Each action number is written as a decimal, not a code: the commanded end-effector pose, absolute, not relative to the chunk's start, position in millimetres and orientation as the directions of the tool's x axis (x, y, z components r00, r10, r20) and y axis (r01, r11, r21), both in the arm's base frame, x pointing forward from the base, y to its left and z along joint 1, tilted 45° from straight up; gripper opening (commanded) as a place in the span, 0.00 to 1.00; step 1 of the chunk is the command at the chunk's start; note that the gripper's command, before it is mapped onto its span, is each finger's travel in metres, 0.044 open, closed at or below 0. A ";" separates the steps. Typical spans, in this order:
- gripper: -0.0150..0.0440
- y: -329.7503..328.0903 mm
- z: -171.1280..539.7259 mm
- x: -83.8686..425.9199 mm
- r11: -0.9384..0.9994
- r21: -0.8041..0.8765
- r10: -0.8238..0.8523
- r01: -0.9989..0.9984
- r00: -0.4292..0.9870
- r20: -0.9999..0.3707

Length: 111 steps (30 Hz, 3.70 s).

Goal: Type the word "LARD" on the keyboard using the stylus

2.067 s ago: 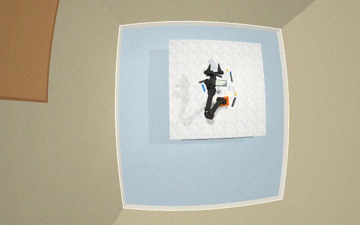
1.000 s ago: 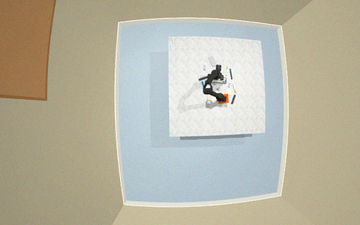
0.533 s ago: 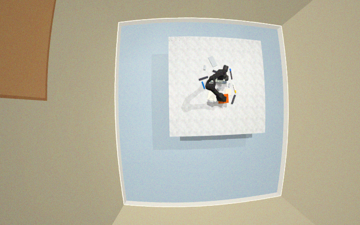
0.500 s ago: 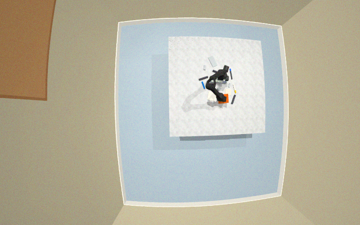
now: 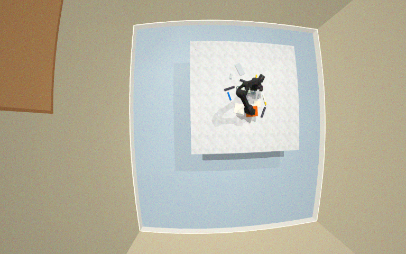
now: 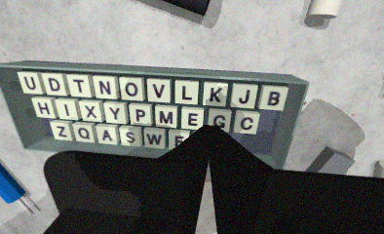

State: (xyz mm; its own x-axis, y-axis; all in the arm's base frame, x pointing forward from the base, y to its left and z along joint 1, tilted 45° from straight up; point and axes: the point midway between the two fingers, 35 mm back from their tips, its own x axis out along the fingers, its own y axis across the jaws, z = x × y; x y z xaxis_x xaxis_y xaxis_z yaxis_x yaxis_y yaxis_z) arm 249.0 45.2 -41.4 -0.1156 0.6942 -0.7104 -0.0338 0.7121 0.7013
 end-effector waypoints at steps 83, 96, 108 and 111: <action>0.34 67.7 62.8 219.6 0.708 0.706 0.699 -0.033 -0.112 -0.706; 0.51 179.2 135.7 168.5 0.631 0.686 0.472 -0.364 -0.521 -0.711; 0.51 194.1 144.4 159.6 0.609 0.683 0.425 -0.404 -0.561 -0.711; 0.51 196.9 142.8 160.2 0.609 0.683 0.425 -0.404 -0.561 -0.711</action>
